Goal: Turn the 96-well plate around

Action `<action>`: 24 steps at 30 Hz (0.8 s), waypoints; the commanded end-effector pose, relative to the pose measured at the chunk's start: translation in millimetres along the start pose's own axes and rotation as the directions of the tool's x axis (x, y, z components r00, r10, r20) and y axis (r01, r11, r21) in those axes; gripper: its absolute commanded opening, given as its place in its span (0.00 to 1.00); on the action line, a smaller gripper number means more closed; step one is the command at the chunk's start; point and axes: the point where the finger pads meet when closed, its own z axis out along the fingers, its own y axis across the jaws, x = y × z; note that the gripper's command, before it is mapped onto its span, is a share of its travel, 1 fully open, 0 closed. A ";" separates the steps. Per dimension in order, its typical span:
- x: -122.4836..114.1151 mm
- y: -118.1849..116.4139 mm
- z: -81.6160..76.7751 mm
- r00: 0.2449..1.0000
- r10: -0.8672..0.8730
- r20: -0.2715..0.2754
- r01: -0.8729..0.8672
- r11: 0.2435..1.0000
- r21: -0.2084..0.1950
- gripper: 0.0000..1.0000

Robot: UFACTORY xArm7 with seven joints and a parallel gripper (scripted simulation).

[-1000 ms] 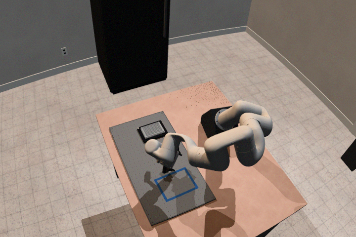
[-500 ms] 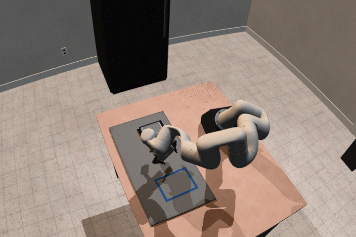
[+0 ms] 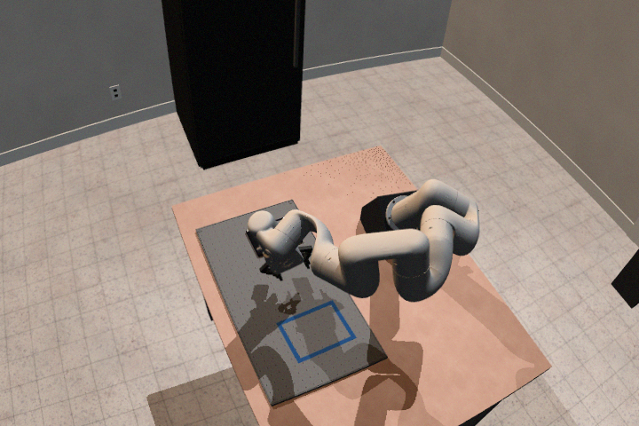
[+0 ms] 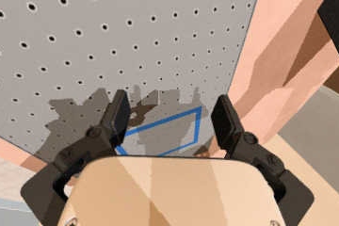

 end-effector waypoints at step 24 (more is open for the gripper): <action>92.6 -13.7 -17.0 0.794 0.593 0.132 -0.606 0.788 0.107 1.00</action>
